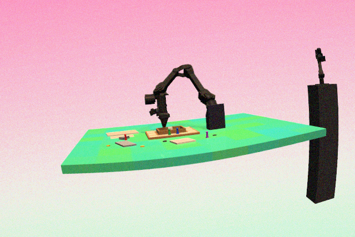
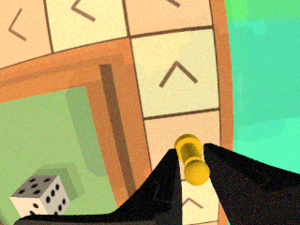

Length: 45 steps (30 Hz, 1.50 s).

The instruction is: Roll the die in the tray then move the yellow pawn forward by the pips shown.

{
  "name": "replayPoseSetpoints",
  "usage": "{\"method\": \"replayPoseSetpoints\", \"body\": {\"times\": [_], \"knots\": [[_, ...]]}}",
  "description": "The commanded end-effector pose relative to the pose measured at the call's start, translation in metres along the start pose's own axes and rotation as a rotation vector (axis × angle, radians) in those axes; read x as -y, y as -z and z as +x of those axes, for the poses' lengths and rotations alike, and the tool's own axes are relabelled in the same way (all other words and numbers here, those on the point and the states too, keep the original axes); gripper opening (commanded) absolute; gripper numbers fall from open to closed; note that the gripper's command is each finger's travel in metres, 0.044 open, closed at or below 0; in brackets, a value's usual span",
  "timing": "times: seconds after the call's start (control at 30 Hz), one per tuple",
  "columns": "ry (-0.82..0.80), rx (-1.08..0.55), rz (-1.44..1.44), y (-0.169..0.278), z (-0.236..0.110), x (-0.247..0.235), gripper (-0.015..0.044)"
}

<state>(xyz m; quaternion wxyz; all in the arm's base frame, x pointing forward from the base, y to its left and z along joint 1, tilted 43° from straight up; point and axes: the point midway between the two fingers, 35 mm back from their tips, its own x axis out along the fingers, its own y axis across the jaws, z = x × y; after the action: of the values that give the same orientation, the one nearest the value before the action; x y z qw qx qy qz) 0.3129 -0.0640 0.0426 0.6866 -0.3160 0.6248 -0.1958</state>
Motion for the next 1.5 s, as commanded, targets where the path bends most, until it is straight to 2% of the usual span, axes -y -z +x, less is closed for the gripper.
{"method": "replayPoseSetpoints", "body": {"times": [0.0, 0.13, 0.3, 0.93, 1.1, 1.47], "knots": [[0.002, -0.001, -0.006, 0.000, 0.001, 0.000, 0.0023], [0.002, -0.001, -0.006, 0.000, 0.001, 0.000, 0.0000], [0.001, -0.001, -0.006, -0.001, -0.003, -0.001, 0.0000], [-0.004, -0.002, -0.006, 0.001, -0.125, -0.001, 0.0000], [-0.003, -0.002, -0.006, -0.002, -0.124, -0.002, 0.0000], [-0.006, -0.001, -0.001, -0.047, -0.092, -0.023, 0.0000]]}}
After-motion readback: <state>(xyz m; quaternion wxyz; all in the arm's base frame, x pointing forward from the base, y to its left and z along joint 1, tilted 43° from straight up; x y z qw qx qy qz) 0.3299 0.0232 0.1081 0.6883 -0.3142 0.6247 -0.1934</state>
